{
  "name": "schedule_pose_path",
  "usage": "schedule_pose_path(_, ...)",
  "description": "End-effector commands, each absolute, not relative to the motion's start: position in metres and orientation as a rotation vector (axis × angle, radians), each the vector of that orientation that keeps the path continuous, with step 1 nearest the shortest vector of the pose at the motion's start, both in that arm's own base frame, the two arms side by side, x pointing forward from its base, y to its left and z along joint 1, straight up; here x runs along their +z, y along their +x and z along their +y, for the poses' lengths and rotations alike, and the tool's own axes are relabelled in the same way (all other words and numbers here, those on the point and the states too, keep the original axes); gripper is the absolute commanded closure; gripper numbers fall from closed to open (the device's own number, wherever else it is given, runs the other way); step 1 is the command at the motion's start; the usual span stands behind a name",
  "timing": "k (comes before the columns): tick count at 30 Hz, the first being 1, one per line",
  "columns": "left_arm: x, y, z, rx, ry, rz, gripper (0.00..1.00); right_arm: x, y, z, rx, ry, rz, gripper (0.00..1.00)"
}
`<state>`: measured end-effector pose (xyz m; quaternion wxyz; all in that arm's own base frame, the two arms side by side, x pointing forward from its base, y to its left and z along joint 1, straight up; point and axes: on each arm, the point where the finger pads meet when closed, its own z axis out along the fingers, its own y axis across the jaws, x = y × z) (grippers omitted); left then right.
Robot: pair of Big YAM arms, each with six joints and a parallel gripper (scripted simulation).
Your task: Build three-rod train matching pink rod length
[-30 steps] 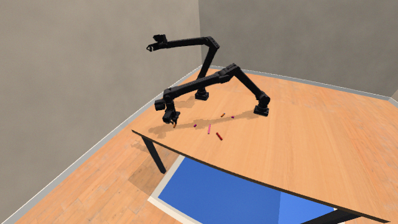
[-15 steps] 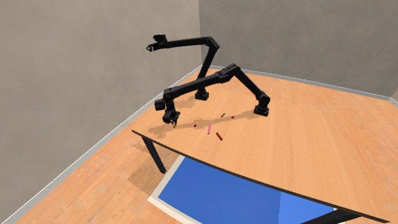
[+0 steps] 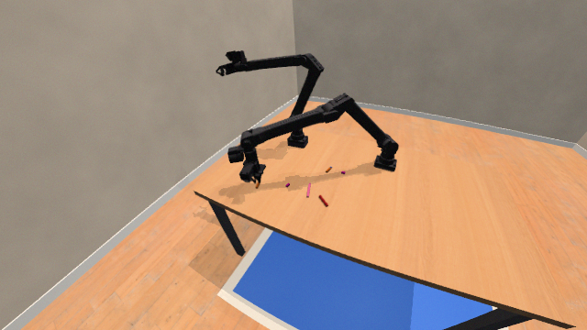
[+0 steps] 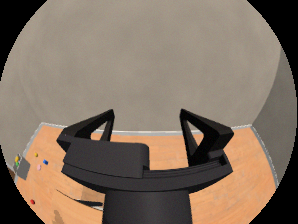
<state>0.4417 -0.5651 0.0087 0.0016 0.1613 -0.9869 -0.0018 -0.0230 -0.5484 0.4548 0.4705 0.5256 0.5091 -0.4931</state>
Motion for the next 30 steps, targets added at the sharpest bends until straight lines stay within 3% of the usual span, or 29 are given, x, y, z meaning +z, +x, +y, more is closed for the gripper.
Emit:
schedule_pose_path(1, 0.050, 0.454, -0.582, 0.113, 0.529, -3.135, 0.77, 0.501, -0.027, -0.544, -1.245, 1.245, 1.186, 0.00)
schedule_pose_path(30, 0.039, 0.453, -0.582, 0.086, 0.526, -3.127, 0.77, 0.501, -0.027, -0.544, -1.245, 1.245, 1.186, 0.00)
